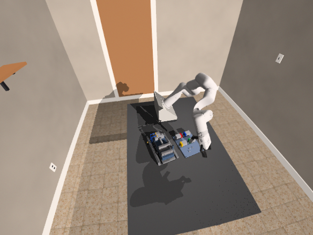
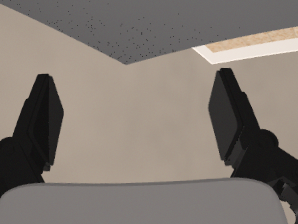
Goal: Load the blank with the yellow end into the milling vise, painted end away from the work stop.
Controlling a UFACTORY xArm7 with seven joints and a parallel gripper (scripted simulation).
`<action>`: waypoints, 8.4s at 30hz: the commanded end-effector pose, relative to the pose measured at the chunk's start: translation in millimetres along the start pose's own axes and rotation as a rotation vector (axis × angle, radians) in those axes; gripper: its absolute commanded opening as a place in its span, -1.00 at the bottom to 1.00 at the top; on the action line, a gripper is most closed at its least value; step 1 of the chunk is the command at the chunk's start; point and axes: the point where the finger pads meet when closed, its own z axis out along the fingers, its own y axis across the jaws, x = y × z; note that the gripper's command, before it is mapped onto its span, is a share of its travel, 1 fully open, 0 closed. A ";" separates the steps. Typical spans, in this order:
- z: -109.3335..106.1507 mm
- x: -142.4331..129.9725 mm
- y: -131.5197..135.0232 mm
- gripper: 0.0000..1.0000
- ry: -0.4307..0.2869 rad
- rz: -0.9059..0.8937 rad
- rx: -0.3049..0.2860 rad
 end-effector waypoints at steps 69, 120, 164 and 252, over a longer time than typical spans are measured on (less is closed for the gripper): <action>-2.7 -1.7 -1.8 -0.21 -0.002 -0.002 0.005; -31.6 17.5 18.7 1.00 0.081 -0.218 -0.092; -107.8 68.5 73.1 1.00 0.302 -0.788 -0.349; -230.7 151.8 160.9 1.00 0.361 -0.941 -0.419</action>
